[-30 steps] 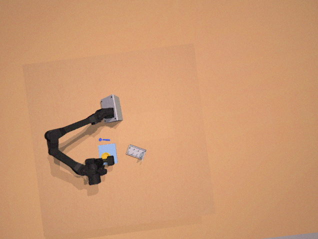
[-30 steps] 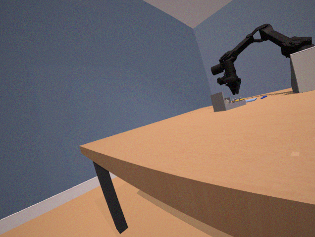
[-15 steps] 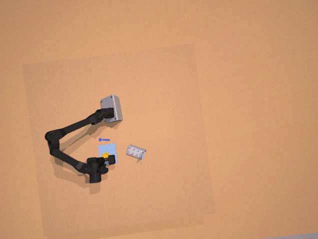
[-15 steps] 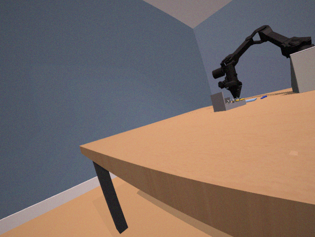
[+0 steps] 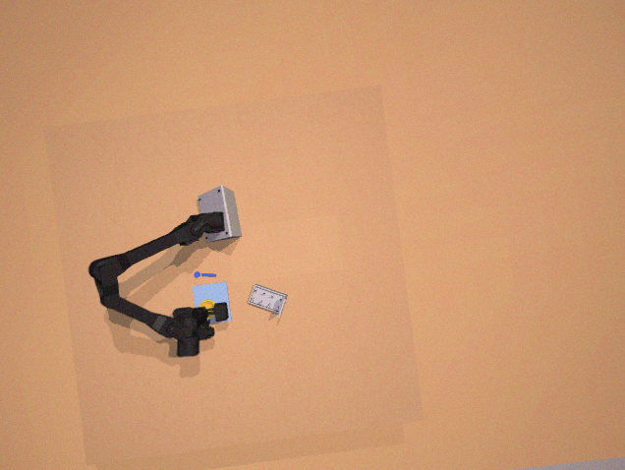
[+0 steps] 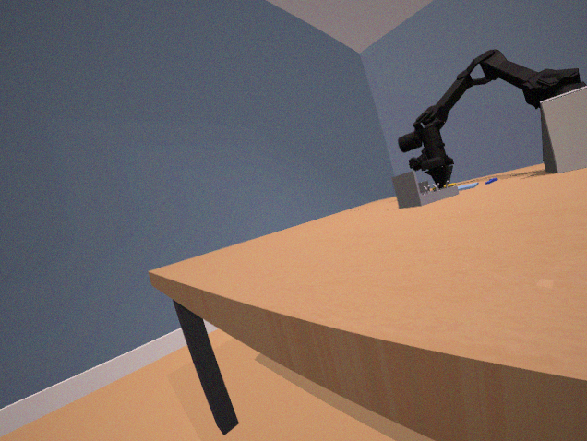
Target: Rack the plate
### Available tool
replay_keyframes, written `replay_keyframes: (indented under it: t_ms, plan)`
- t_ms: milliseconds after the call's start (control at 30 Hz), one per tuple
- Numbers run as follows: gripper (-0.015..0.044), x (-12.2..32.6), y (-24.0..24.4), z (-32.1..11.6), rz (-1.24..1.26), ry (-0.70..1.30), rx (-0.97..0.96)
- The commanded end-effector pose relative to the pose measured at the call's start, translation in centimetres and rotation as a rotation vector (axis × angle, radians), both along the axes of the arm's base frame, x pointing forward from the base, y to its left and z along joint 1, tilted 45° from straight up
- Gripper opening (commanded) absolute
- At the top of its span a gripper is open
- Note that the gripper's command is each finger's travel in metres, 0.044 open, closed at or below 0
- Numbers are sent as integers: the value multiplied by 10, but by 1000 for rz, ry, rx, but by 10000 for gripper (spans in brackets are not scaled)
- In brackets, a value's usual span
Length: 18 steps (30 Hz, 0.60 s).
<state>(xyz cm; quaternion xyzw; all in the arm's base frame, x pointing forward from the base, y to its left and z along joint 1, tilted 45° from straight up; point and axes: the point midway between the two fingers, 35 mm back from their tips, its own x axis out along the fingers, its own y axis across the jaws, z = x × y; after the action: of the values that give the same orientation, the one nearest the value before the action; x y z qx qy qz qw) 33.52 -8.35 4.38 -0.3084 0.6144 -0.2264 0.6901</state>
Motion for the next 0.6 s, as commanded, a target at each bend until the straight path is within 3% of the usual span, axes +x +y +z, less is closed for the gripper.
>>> replay_keyframes:
  t_ms: [0, 167, 533, 567]
  plan:
    - [391, -1, -1, -2, 2, 6, 3]
    - [391, -1, -1, -2, 2, 6, 3]
    - [318, -1, -1, -2, 2, 6, 3]
    - [292, -1, -1, -2, 2, 6, 3]
